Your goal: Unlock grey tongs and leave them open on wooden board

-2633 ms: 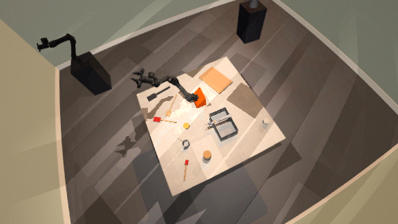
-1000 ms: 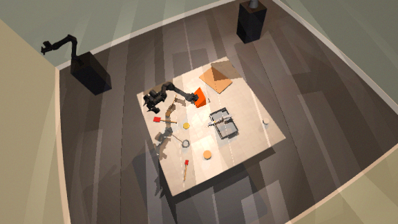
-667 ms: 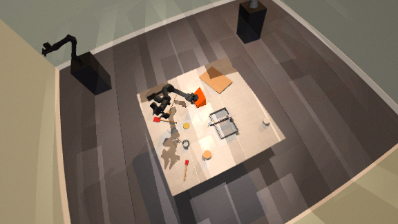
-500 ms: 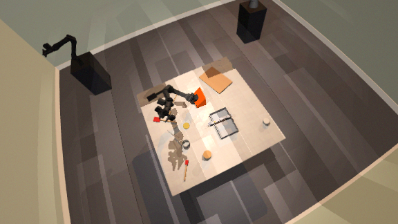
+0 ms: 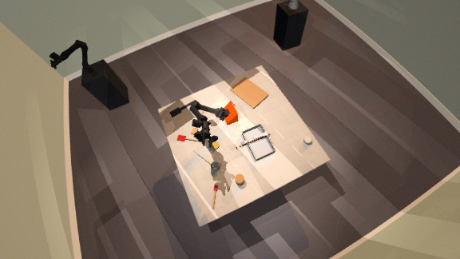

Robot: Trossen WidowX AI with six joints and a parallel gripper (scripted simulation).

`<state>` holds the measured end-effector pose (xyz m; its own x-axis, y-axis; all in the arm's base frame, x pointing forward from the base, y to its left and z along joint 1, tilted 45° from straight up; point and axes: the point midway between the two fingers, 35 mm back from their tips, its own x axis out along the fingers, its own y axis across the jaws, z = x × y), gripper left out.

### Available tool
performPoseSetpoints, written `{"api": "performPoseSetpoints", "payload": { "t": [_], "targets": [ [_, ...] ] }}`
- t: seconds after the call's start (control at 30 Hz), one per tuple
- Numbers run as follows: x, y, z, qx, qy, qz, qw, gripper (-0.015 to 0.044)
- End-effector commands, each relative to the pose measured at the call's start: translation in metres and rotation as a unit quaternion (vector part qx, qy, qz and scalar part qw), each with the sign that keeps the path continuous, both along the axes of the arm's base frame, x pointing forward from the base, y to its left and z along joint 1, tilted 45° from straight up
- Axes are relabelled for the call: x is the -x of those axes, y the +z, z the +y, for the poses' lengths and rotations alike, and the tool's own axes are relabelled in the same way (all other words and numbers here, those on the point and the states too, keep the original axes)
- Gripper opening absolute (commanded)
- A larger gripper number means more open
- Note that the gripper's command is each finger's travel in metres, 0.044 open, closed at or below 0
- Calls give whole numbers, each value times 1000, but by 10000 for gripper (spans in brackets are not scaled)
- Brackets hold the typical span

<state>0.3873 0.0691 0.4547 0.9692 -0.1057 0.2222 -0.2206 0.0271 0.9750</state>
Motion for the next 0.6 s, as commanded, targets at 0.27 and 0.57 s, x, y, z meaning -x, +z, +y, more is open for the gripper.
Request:
{"api": "performPoseSetpoints", "payload": {
  "t": [0.27, 0.57],
  "targets": [
    [-45, -197, 51, 27, -21, 262, 965, 260],
    [-15, -354, 69, 105, -88, 440, 887, 260]
  ]
}}
